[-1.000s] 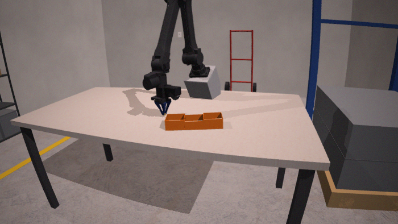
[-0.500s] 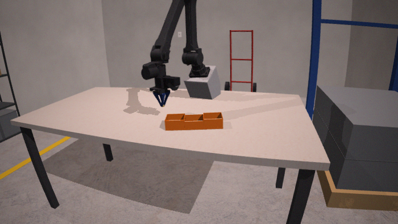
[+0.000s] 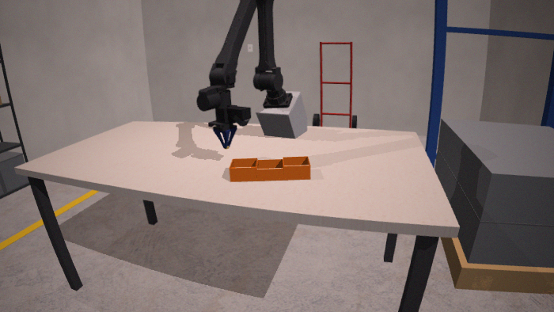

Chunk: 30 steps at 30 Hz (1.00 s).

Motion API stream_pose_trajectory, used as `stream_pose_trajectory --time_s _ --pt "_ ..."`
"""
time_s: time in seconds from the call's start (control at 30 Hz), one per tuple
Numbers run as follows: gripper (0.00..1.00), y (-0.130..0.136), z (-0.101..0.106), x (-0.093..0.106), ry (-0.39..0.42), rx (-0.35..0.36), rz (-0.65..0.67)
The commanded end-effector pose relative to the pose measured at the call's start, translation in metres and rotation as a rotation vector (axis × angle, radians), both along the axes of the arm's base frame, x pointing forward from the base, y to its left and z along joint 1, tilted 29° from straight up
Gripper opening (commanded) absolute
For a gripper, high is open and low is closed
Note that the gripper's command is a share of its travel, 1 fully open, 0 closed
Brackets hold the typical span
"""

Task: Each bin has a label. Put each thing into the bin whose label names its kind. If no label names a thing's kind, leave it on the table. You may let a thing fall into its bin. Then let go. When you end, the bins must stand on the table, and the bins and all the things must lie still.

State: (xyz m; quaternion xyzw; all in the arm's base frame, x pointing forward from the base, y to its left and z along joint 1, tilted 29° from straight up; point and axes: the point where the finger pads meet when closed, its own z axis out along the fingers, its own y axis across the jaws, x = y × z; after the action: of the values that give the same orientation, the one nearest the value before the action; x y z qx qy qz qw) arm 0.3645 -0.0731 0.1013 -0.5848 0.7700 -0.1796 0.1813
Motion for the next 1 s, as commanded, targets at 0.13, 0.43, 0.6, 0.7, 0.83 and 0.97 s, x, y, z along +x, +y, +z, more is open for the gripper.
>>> stream_pose_trajectory --time_s 0.13,0.43,0.6,0.7,0.83,0.97 --pt "0.11 -0.001 0.011 0.006 -0.026 -0.003 0.003" --pt "0.11 -0.001 0.011 0.006 -0.026 -0.003 0.003" --pt "0.11 -0.003 0.016 0.000 -0.025 -0.006 0.004" --pt "0.11 -0.005 0.033 0.007 -0.051 -0.010 0.000" --pt "0.11 -0.005 0.035 0.009 -0.058 -0.011 0.002" --pt "0.11 0.014 0.033 0.013 -0.050 -0.003 0.003"
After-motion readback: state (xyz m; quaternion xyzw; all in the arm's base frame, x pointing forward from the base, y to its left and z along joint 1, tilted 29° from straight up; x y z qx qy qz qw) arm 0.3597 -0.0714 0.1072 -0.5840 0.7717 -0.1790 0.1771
